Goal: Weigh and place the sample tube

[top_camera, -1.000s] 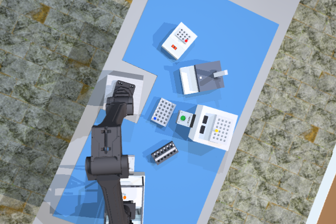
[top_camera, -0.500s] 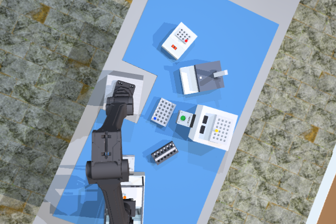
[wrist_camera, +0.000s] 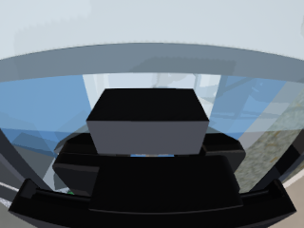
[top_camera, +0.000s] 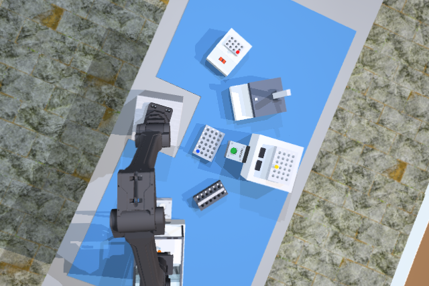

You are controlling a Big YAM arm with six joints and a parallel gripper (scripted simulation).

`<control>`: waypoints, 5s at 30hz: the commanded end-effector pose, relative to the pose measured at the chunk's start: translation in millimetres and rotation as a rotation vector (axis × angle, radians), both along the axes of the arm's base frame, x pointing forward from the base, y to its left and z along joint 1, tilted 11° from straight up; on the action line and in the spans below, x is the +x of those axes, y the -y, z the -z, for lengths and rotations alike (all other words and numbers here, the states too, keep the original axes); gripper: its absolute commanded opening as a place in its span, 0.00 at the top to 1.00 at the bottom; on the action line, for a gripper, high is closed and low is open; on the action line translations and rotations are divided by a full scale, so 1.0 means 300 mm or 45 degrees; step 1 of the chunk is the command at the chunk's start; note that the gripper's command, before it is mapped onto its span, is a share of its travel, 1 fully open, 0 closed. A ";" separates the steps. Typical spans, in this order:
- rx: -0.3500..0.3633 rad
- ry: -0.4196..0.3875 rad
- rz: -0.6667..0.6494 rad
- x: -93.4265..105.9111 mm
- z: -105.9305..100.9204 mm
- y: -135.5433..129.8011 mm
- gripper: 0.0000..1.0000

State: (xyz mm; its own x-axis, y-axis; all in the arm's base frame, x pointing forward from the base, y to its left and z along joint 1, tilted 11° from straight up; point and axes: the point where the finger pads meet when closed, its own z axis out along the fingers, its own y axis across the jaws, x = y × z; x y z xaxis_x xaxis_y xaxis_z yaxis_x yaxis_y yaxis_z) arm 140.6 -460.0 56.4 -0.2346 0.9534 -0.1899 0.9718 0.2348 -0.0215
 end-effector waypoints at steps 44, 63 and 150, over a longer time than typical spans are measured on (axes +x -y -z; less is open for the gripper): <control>-0.010 -0.001 -0.005 -0.014 0.030 0.012 0.64; -0.003 -0.003 -0.006 -0.014 0.065 0.015 0.64; -0.016 0.001 -0.005 -0.013 0.058 0.019 0.91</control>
State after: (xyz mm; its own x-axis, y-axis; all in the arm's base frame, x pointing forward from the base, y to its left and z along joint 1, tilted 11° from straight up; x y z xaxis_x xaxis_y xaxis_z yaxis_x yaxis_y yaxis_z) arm 141.3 -464.5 38.7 -0.2350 0.9523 -0.1948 0.9717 0.2354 -0.0215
